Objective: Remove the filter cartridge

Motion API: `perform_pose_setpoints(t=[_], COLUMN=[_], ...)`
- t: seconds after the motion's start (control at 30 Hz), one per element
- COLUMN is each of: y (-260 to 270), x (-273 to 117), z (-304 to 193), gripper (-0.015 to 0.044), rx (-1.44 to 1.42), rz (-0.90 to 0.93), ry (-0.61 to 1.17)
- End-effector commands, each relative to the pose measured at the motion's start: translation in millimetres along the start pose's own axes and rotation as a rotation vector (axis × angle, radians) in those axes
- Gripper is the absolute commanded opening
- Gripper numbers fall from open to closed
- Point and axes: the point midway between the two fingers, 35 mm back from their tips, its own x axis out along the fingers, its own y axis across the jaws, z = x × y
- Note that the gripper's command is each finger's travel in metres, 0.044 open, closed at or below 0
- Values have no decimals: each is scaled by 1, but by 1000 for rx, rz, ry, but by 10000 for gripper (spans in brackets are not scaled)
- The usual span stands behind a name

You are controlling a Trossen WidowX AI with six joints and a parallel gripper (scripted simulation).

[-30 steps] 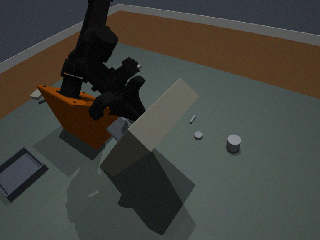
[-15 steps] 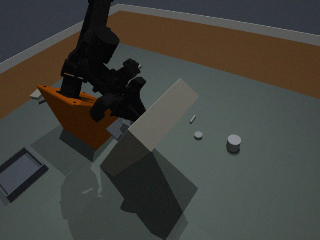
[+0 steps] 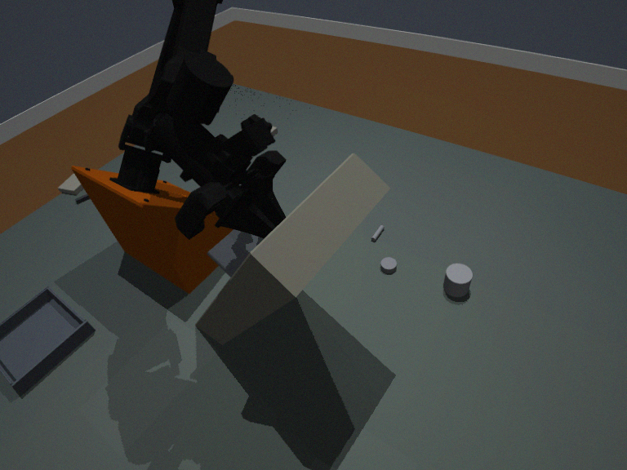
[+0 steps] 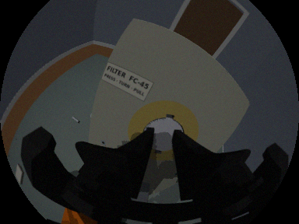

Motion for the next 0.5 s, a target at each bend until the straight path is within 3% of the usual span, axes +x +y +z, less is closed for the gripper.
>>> perform_pose_setpoints(t=[0.0,0.47], y=[0,0], x=[3,5], z=[-1,-2], gripper=[0,0], rx=[-70,-557], rz=[0,1], ry=[6,9])
